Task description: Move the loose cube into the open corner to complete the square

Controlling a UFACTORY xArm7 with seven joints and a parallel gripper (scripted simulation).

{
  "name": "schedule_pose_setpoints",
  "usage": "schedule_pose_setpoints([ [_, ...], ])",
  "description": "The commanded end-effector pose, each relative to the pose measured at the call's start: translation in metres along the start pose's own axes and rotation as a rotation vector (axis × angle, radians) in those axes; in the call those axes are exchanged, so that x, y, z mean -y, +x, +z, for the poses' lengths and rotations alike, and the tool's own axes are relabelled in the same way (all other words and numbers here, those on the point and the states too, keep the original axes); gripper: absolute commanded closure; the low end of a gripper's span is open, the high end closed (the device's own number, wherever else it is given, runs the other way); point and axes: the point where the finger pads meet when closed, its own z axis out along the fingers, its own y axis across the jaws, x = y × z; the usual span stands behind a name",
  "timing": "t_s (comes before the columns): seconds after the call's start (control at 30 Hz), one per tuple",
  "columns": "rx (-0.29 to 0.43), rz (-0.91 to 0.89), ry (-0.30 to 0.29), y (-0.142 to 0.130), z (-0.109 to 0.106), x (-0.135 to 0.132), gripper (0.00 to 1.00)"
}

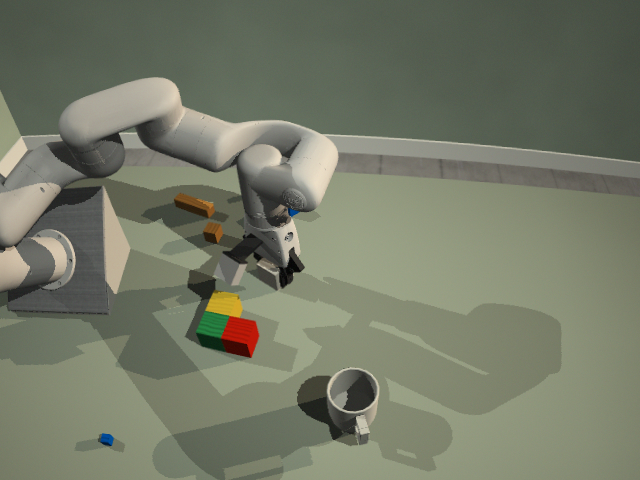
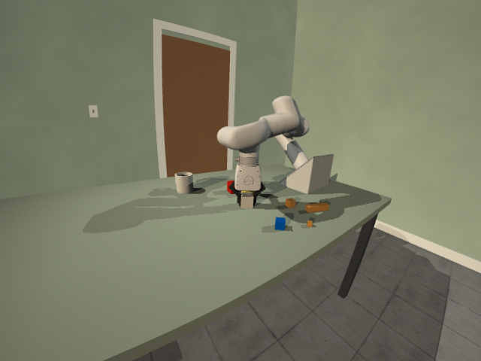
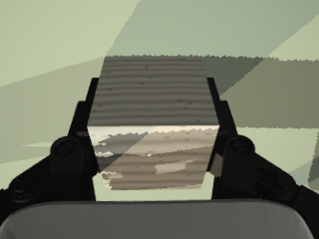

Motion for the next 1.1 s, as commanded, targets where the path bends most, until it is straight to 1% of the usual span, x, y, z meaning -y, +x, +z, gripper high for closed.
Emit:
schedule_pose_setpoints([
  [0.0,0.003,-0.001,0.003,-0.001,-0.003,0.001,1.00],
  [0.4,0.003,-0.001,0.003,-0.001,-0.015,0.001,1.00],
  [0.9,0.003,-0.001,0.003,-0.001,-0.050,0.001,1.00],
  [0.97,0.003,-0.001,0.003,-0.001,-0.050,0.001,1.00],
  [1.07,0.003,-0.001,0.003,-0.001,-0.057,0.001,1.00],
])
